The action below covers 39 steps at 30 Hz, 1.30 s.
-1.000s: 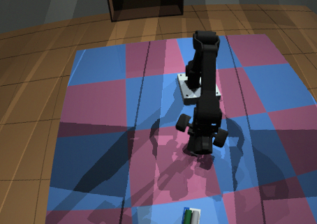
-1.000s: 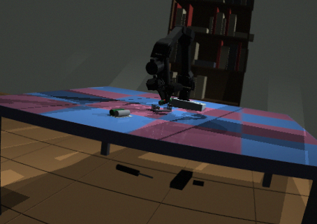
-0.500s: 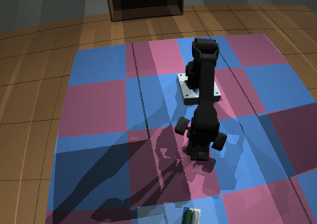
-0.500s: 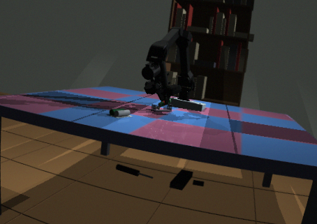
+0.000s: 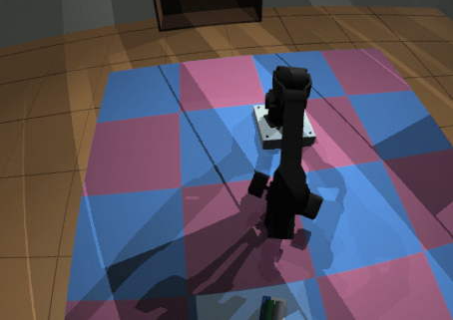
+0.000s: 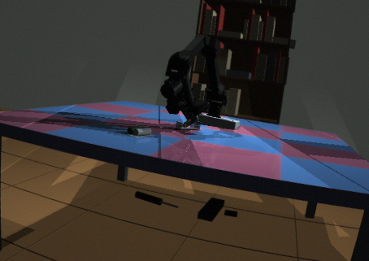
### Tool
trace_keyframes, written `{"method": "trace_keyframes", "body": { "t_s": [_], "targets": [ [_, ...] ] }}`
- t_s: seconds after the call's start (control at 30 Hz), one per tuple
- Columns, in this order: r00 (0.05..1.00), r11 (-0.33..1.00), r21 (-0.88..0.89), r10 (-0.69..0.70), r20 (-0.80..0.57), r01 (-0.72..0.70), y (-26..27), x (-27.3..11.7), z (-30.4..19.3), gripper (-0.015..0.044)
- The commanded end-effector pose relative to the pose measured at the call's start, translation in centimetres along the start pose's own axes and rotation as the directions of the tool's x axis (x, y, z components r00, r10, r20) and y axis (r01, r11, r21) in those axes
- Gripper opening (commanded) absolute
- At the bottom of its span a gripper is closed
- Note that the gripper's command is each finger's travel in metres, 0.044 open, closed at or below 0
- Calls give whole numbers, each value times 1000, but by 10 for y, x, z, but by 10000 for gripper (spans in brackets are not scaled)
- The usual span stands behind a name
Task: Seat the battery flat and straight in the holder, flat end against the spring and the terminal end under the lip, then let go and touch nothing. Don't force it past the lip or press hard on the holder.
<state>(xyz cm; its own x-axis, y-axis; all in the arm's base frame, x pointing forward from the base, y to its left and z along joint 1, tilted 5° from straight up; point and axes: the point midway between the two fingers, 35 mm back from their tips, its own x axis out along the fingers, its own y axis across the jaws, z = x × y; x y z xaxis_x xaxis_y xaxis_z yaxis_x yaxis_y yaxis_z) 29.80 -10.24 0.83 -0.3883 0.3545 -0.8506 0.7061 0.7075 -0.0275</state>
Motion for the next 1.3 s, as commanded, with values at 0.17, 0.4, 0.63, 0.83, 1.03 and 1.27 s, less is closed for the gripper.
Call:
{"method": "trace_keyframes", "body": {
  "t_s": [0.17, 0.4, 0.63, 0.83, 1.03, 1.27],
  "targets": [
    [1000, 1000, -6, -6, -20, 6, 2, -1, 2, 68],
    [1000, 1000, -6, -8, -20, 8, 2, -2, 6, 68],
    [1000, 1000, -7, -10, -20, 10, 2, -3, 10, 68],
    [1000, 1000, -7, -11, -21, 11, 2, -4, 14, 68],
    [1000, 1000, -7, -11, -23, 11, 2, -6, 16, 68],
    [1000, 1000, -6, -11, -26, 11, 2, -7, 19, 68]
  ]
}}
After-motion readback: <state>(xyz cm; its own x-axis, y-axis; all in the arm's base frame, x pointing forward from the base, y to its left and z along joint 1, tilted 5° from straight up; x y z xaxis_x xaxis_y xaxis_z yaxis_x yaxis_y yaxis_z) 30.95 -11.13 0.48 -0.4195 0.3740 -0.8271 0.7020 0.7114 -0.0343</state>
